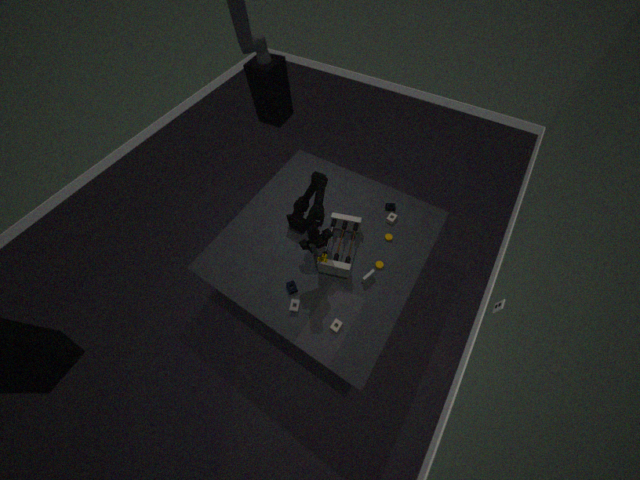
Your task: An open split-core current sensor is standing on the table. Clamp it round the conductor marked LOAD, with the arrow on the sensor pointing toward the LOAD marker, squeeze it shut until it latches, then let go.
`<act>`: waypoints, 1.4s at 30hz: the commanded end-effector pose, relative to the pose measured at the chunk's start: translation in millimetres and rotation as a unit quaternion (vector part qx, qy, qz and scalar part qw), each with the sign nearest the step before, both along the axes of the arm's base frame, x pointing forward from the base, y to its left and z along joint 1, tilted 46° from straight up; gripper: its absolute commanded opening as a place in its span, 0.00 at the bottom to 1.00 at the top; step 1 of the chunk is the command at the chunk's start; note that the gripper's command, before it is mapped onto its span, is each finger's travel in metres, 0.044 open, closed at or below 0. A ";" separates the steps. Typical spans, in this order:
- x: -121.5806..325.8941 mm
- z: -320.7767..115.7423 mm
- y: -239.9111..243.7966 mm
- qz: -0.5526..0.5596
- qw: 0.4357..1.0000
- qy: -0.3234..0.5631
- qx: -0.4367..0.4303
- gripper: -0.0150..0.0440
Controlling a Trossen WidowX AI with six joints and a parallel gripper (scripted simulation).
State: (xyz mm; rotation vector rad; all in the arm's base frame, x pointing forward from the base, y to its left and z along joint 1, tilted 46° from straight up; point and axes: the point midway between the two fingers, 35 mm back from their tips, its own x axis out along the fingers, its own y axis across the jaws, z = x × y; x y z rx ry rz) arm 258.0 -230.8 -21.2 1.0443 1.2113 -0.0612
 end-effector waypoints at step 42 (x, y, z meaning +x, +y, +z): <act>-51.1 19.7 167.9 0.368 0.925 -0.097 0.021 1.00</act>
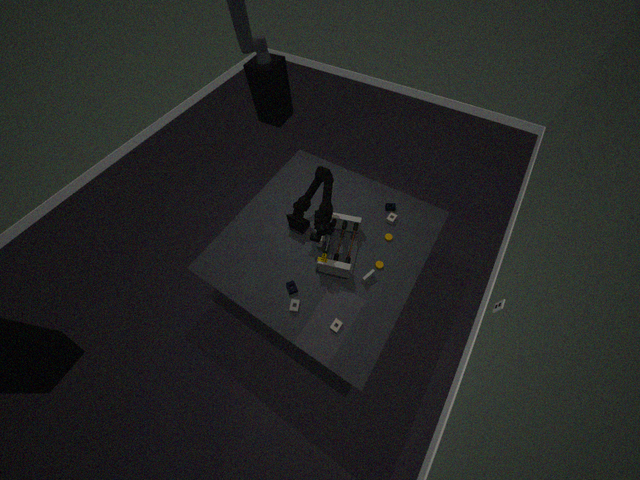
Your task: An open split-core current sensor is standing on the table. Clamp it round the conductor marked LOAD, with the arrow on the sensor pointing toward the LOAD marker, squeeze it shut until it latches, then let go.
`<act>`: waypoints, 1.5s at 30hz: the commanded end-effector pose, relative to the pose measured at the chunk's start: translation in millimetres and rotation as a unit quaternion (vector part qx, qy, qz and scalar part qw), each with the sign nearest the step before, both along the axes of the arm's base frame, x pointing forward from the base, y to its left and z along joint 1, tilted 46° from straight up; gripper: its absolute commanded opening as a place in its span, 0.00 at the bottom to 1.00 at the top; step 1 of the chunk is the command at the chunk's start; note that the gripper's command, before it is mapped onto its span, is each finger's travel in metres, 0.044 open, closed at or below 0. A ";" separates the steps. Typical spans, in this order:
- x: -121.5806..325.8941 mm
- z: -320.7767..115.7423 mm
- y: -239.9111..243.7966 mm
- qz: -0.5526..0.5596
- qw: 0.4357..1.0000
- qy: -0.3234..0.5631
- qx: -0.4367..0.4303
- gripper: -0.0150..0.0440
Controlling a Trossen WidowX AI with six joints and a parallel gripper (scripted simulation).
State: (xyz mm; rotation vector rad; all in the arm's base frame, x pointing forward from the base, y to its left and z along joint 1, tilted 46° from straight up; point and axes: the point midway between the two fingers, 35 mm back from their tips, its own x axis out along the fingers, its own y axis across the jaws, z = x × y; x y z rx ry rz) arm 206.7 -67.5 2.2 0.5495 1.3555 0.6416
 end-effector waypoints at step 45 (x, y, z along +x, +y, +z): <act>3.3 -23.5 24.5 0.000 1.000 0.000 0.001 0.46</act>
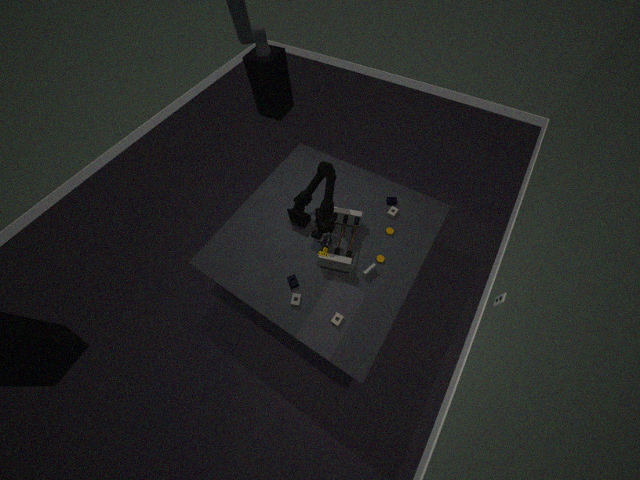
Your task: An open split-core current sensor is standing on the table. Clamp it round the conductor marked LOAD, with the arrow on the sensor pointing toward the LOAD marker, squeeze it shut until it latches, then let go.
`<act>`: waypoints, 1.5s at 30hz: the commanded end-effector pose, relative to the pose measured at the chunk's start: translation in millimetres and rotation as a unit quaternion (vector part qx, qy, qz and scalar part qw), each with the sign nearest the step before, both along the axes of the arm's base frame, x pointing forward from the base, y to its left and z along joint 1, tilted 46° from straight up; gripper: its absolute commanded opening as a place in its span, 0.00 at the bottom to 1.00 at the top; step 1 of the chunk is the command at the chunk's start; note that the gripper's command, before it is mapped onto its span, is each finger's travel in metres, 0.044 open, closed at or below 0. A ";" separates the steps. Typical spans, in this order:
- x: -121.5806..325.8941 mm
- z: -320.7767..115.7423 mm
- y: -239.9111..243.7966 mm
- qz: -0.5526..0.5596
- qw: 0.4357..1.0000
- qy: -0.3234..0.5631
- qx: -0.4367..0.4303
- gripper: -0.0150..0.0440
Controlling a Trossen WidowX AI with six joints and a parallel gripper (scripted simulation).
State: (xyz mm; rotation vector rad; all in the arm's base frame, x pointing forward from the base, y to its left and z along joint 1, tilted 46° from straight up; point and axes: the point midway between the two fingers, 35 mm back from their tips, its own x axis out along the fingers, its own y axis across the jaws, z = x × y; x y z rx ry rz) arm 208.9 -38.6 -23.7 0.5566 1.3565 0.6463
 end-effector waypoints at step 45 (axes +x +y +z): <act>9.6 91.3 -87.2 -0.190 0.963 0.189 0.024 0.25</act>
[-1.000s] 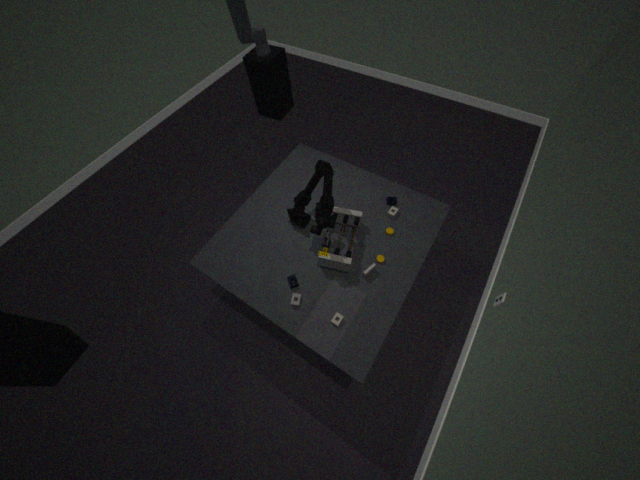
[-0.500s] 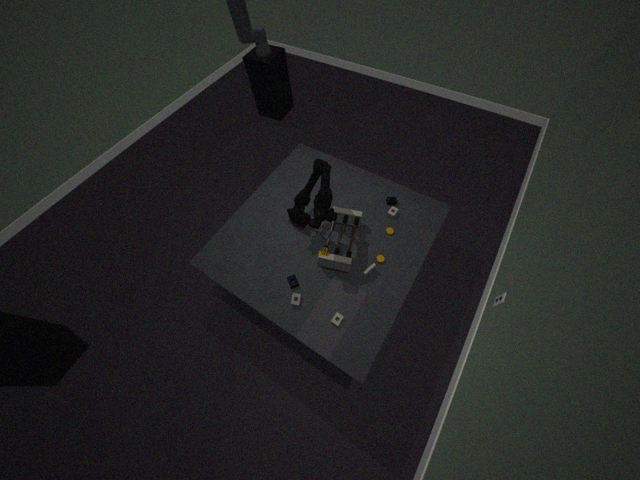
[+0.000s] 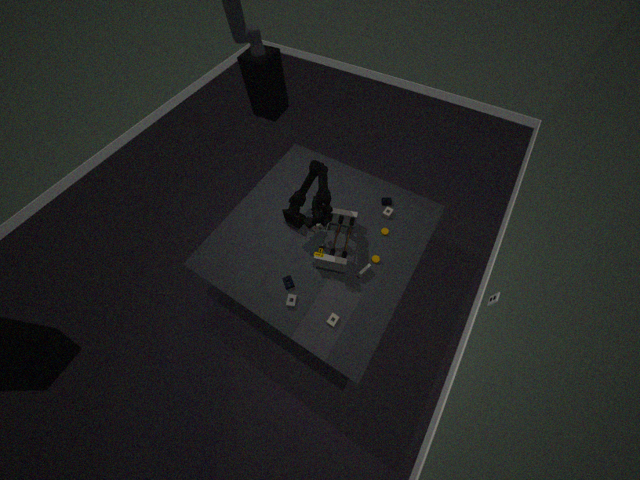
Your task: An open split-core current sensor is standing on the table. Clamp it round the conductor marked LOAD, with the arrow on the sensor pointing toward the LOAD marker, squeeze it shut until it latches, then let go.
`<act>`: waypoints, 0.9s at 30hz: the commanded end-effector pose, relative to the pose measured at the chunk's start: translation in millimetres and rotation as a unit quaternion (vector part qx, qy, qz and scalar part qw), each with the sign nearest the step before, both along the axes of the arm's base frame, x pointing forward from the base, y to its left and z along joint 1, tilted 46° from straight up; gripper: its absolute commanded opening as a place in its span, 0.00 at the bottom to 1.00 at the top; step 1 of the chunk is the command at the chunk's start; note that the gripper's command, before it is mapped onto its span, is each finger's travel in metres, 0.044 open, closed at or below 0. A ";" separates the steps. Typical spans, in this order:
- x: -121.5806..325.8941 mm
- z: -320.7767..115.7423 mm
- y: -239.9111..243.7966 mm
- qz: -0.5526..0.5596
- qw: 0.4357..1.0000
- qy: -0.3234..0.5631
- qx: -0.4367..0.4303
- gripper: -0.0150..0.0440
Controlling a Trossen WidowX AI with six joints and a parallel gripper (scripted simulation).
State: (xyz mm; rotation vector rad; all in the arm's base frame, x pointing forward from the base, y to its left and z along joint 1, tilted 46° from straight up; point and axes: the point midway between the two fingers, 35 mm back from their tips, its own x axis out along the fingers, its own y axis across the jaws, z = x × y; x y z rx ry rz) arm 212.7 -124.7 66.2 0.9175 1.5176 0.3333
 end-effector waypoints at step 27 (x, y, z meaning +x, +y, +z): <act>41.1 6.2 8.5 -0.318 0.894 0.313 0.041 0.25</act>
